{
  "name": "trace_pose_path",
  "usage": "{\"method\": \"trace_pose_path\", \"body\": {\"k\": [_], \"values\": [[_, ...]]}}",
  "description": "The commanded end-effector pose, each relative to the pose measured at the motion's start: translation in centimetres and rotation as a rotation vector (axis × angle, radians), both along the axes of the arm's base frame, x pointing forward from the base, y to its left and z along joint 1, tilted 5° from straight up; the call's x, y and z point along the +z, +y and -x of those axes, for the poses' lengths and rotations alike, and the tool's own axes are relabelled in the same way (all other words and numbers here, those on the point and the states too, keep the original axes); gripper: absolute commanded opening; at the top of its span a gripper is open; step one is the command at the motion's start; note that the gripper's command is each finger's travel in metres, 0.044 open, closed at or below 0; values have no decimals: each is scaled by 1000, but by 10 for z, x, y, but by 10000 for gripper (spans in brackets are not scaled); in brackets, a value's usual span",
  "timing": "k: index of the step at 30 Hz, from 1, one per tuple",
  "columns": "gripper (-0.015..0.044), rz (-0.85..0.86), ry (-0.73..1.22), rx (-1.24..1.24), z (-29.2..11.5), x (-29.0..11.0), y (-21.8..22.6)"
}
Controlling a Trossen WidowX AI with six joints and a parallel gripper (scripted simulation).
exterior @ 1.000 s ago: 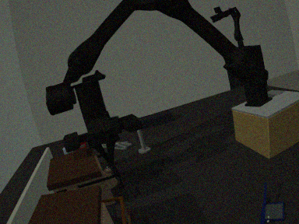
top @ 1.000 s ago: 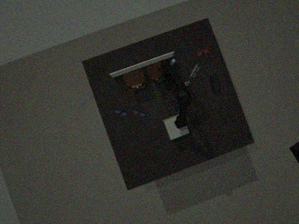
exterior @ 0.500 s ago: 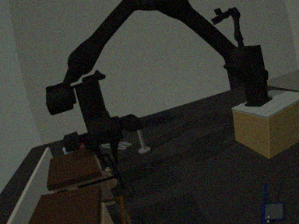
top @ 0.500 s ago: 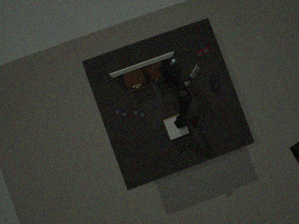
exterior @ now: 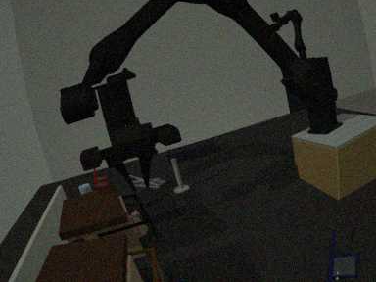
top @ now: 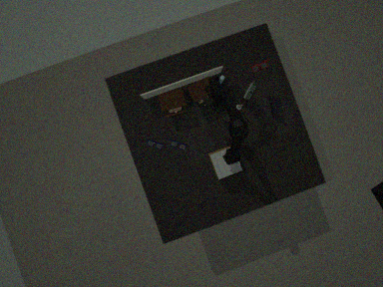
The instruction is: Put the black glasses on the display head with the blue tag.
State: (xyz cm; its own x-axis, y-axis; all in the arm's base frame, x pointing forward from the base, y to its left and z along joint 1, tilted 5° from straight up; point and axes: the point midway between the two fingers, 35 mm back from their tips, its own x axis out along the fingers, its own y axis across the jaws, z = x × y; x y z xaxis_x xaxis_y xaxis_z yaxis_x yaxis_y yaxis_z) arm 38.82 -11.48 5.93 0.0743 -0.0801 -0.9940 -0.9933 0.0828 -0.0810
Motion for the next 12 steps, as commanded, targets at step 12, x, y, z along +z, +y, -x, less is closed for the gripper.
{"method": "trace_pose_path", "body": {"k": [12], "values": [[107,1,9,2,45,10,4]]}}
